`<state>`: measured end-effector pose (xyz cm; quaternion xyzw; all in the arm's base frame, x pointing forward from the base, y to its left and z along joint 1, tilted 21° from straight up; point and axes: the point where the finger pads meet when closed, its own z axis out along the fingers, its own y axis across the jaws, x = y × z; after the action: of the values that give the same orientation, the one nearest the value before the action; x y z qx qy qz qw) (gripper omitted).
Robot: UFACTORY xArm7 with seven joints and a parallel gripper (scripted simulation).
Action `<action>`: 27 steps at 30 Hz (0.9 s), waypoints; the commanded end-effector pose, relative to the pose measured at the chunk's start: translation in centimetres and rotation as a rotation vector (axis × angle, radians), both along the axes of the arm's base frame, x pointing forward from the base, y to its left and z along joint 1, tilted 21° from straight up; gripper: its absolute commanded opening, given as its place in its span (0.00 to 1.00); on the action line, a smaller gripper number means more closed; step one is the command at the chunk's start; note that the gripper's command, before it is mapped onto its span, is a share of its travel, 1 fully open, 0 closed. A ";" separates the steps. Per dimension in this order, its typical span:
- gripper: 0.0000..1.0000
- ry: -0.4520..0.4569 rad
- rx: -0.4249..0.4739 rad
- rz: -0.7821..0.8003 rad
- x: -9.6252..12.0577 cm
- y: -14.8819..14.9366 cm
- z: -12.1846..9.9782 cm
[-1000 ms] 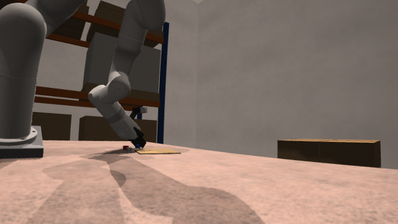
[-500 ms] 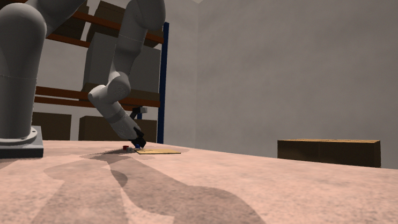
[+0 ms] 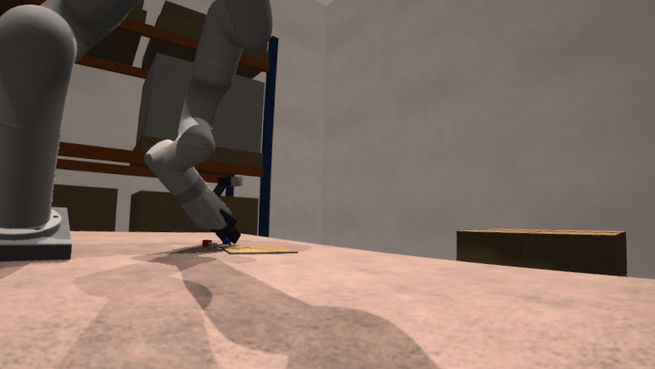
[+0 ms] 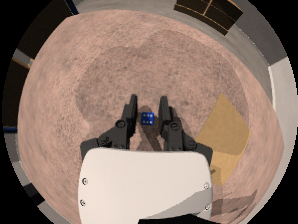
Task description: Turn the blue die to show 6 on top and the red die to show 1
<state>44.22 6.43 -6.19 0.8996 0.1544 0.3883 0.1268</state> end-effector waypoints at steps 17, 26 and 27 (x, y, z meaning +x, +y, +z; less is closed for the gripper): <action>0.31 -0.003 0.001 0.002 -3.4 0.6 3.2; 0.31 -0.003 0.001 0.002 -3.6 0.7 3.6; 0.31 -0.003 0.001 0.002 -3.6 0.8 3.8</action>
<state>40.56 6.99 -2.85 0.8997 0.1544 0.3882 0.1268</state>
